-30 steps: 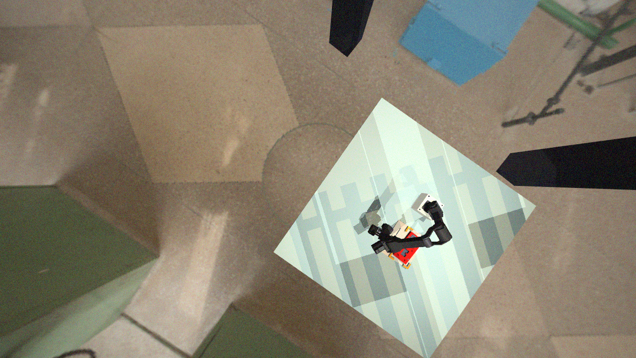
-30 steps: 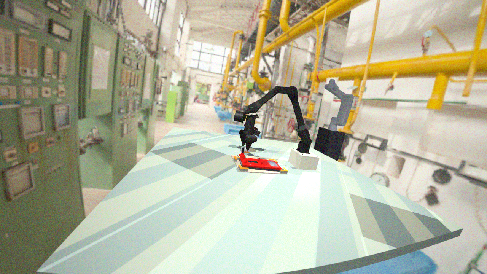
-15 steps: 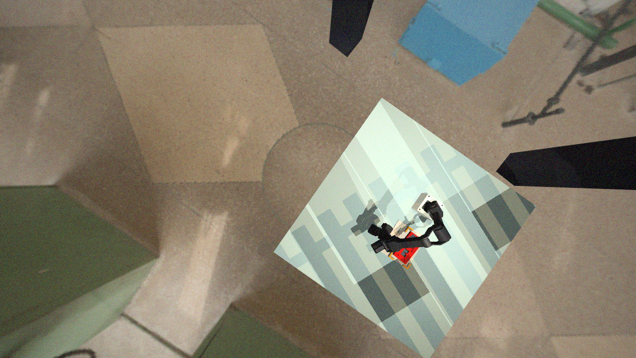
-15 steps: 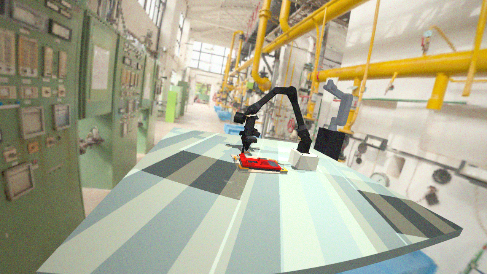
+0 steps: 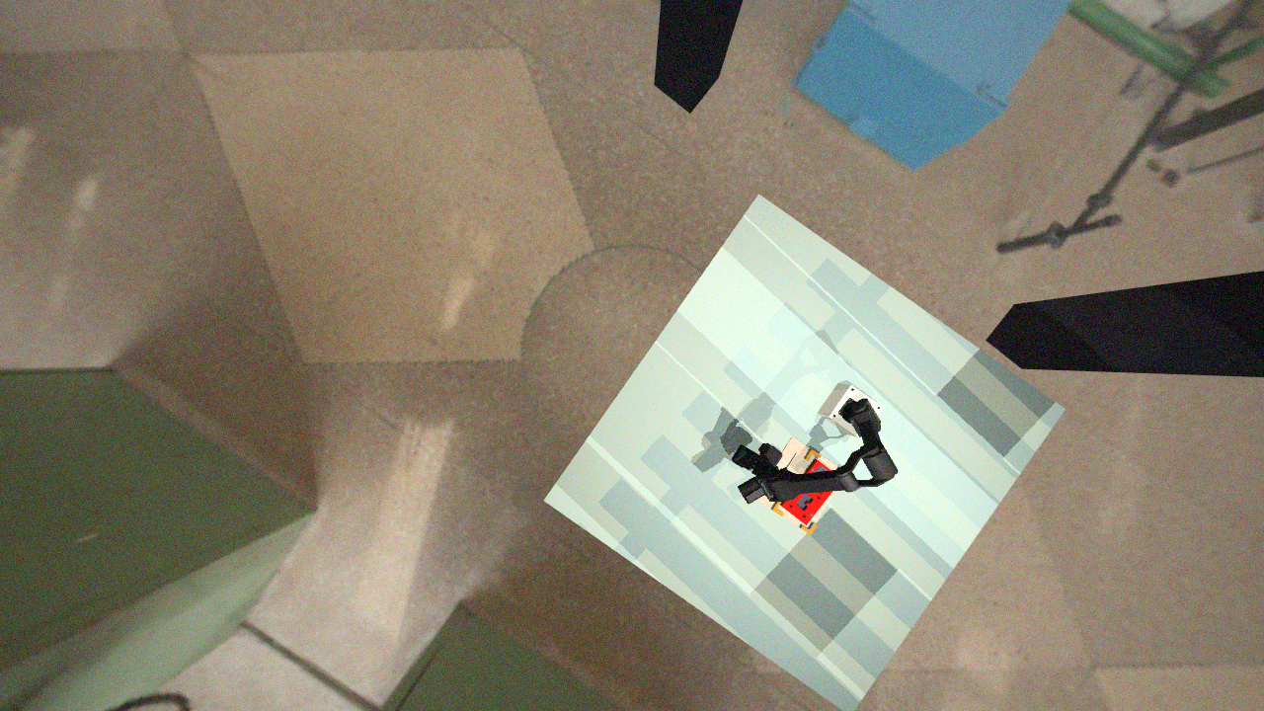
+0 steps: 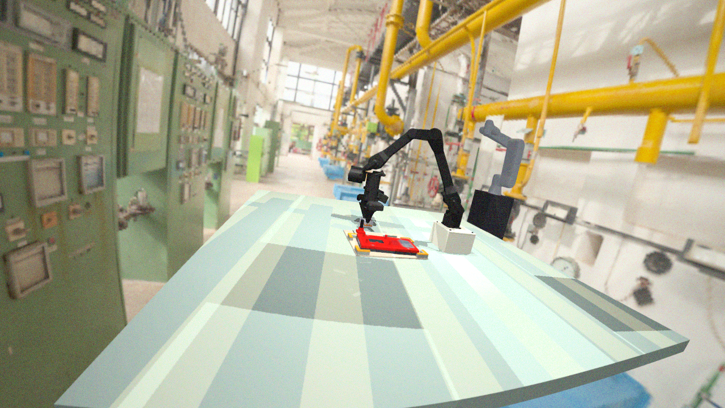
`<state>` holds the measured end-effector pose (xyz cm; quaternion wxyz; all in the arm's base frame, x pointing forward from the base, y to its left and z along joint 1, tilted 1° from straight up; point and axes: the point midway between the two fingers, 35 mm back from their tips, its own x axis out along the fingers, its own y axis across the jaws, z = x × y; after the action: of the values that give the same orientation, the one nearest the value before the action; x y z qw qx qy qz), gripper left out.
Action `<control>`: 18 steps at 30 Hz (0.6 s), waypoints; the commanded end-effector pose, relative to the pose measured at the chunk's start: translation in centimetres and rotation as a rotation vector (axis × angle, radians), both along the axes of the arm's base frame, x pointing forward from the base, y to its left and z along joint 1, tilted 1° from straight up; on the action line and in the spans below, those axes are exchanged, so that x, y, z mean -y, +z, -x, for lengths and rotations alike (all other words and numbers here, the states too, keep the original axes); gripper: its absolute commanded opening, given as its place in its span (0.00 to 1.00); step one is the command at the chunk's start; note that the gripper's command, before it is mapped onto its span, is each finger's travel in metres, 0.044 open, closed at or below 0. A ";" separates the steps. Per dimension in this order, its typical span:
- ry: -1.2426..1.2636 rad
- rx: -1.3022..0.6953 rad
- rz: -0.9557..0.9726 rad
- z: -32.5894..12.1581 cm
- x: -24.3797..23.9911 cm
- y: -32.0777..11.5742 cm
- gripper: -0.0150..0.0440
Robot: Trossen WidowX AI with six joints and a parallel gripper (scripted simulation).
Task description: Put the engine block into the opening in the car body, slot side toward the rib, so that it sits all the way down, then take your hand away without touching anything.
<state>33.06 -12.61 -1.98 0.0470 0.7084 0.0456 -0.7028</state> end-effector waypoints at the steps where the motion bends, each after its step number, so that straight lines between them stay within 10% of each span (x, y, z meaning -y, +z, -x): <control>1: -0.004 0.012 0.002 -0.5 0.2 1.5 0.25; 18: -0.004 0.012 0.002 -0.7 0.4 6.8 0.25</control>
<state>33.67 -12.97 3.52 0.0469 0.7107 0.0434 -0.7006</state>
